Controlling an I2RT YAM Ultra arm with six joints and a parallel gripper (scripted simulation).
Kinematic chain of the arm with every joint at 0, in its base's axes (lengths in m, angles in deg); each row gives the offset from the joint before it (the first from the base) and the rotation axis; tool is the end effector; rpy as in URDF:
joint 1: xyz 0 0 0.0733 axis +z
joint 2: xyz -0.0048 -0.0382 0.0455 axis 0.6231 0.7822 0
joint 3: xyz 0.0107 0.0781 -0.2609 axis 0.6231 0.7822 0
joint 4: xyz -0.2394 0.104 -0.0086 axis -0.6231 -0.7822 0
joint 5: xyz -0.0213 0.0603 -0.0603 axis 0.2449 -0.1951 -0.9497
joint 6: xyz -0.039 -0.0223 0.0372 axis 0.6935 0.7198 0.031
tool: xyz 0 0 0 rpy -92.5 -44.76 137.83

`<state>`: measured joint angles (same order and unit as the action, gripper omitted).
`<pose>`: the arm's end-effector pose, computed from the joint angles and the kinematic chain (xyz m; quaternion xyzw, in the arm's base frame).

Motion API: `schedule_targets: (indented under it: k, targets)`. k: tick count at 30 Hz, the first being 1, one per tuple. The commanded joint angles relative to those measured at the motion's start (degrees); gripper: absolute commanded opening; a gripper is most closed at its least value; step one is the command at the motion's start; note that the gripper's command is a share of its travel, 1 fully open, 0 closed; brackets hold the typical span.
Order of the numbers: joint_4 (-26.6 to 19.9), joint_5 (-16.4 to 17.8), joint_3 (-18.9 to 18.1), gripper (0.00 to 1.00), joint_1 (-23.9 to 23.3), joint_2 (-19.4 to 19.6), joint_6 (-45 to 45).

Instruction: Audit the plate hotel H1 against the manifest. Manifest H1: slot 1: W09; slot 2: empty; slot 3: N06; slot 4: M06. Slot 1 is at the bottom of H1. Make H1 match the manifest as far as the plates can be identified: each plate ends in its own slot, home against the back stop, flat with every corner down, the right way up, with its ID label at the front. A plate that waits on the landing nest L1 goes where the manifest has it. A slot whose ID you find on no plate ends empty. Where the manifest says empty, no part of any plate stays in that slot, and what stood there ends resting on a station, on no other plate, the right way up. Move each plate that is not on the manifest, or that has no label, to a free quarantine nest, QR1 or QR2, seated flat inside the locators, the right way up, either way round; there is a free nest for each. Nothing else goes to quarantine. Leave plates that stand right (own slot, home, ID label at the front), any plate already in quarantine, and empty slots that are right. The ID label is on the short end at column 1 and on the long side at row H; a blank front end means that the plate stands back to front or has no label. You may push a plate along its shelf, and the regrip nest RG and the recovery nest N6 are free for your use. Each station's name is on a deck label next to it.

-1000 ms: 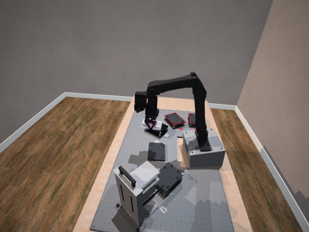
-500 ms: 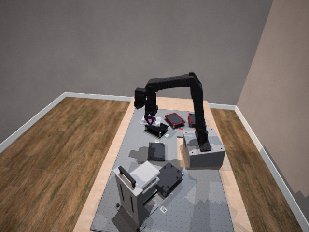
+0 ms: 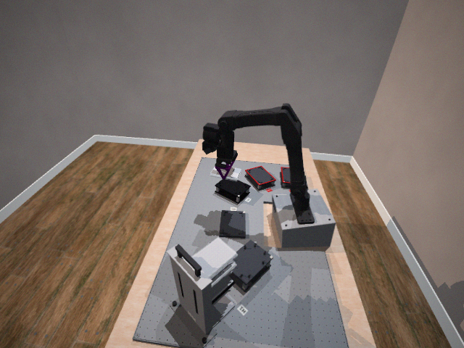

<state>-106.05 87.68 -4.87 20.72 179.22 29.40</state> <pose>0.3074 -0.0953 0.3024 0.1322 0.9884 0.0168 0.0725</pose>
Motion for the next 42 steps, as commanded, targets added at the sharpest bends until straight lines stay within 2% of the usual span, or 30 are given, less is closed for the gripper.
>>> schedule_targets:
  k: [1,20,42]
  targets:
    - [0.1,0.2,-0.2,0.86,-1.9,-0.9,-1.5]
    - [0.0,1.7,-0.6,0.86,-12.1,0.2,-7.6]
    - [-0.9,3.1,-4.6,0.86,-23.4,4.3,3.2]
